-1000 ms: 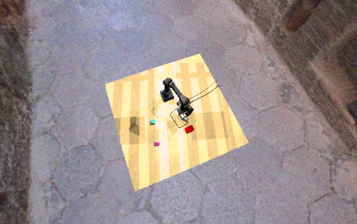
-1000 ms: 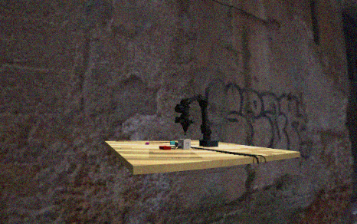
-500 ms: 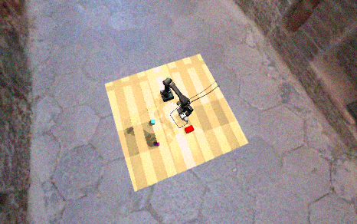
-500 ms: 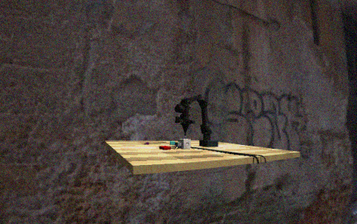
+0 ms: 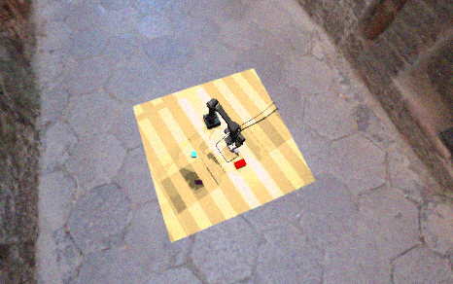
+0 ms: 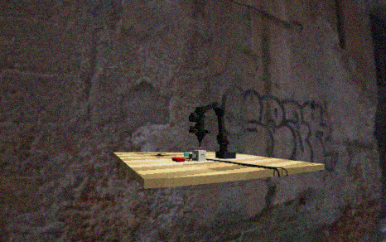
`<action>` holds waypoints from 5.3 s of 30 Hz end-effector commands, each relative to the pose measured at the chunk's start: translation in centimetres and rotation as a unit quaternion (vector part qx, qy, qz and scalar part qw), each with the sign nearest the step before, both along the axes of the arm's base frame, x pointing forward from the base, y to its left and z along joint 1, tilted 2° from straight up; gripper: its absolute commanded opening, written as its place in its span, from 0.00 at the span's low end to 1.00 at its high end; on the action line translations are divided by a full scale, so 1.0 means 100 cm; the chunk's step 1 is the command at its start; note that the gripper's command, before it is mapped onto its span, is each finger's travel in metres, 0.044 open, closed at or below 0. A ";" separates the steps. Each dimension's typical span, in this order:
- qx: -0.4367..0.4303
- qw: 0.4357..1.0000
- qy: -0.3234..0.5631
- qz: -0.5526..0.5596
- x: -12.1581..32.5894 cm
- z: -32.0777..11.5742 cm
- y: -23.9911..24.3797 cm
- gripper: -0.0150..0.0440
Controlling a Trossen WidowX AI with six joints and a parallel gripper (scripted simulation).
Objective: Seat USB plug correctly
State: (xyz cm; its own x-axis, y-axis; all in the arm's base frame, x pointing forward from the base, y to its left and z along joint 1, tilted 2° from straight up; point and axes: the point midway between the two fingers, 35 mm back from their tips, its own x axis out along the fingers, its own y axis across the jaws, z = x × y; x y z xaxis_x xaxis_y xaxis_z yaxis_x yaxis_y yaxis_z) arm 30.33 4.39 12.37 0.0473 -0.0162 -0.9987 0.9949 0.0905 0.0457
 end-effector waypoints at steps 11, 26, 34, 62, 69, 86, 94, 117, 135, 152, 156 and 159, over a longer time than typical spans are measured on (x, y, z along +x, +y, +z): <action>-0.002 1.000 0.001 -0.007 0.000 -0.003 -0.002 0.25; -0.003 1.000 0.001 -0.013 0.001 -0.005 -0.003 0.25; -0.004 1.000 0.001 -0.016 0.001 -0.006 -0.003 0.25; -0.005 1.000 0.000 -0.027 0.002 -0.009 -0.005 0.25; -0.005 1.000 0.000 -0.029 0.002 -0.010 -0.005 0.25; -0.006 0.999 0.000 -0.036 0.003 -0.012 -0.007 0.25; -0.006 0.999 0.000 -0.036 0.003 -0.013 -0.007 0.25; -0.006 0.999 0.000 -0.036 0.003 -0.015 -0.007 0.25; -0.006 0.999 0.000 -0.036 0.003 -0.018 -0.007 0.25; -0.006 0.999 0.000 -0.036 0.003 -0.020 -0.007 0.25; -0.006 0.999 0.000 -0.036 0.003 -0.020 -0.007 0.25; -0.006 0.999 0.000 -0.036 0.003 -0.021 -0.007 0.25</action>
State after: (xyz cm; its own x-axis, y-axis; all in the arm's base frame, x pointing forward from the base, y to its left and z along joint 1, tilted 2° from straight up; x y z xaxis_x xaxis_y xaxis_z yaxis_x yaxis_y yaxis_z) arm 30.70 3.77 10.50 0.0481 -0.0286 -0.9984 0.9986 0.0212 0.0475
